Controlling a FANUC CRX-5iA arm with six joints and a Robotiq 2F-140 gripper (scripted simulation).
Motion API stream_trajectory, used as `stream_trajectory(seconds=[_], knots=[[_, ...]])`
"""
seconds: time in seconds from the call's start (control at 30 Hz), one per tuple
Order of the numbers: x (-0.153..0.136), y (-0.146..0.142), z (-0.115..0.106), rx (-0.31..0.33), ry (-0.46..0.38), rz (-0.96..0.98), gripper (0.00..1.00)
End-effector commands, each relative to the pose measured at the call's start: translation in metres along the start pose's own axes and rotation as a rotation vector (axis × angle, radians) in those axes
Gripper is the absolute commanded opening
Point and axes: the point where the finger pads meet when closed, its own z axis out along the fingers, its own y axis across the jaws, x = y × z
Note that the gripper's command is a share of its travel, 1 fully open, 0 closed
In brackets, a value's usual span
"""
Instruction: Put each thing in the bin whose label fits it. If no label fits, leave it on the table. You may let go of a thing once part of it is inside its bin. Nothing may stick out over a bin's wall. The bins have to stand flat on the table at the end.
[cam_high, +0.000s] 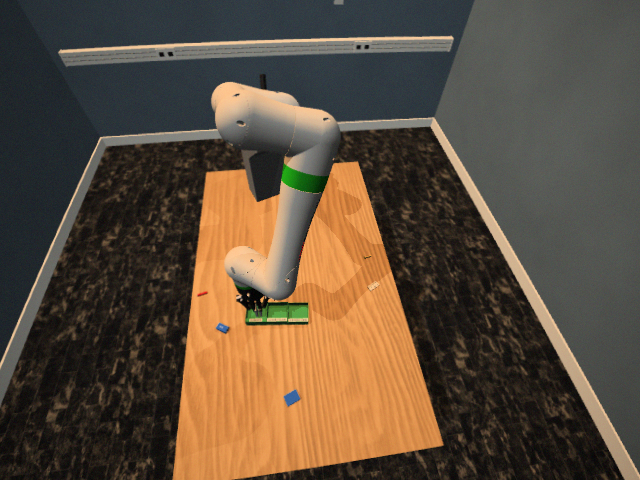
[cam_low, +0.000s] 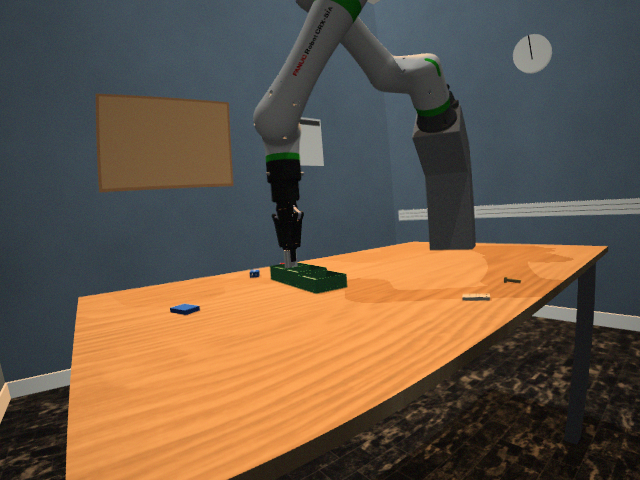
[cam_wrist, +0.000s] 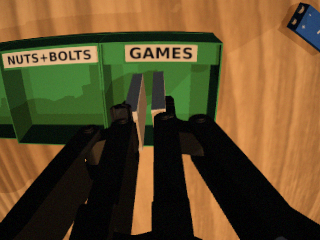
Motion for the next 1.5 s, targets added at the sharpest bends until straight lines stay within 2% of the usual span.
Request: stream_trajectory(seconds=[0.0,0.37,0.93,1.1,1.3,1.47], knots=[[0.0,0.0,0.0,0.0,0.0,0.0,0.15],[0.0,0.0,-0.001,0.0,0.0,0.0,0.15],[0.0,0.0,-0.021,0.0,0.0,0.0,0.15],[0.0,0.0,-0.028,0.0,0.0,0.0,0.15],[0.0,0.0,-0.052,0.0,0.0,0.0,0.15],[0.0,0.0,-0.053,0.0,0.0,0.0,0.15]])
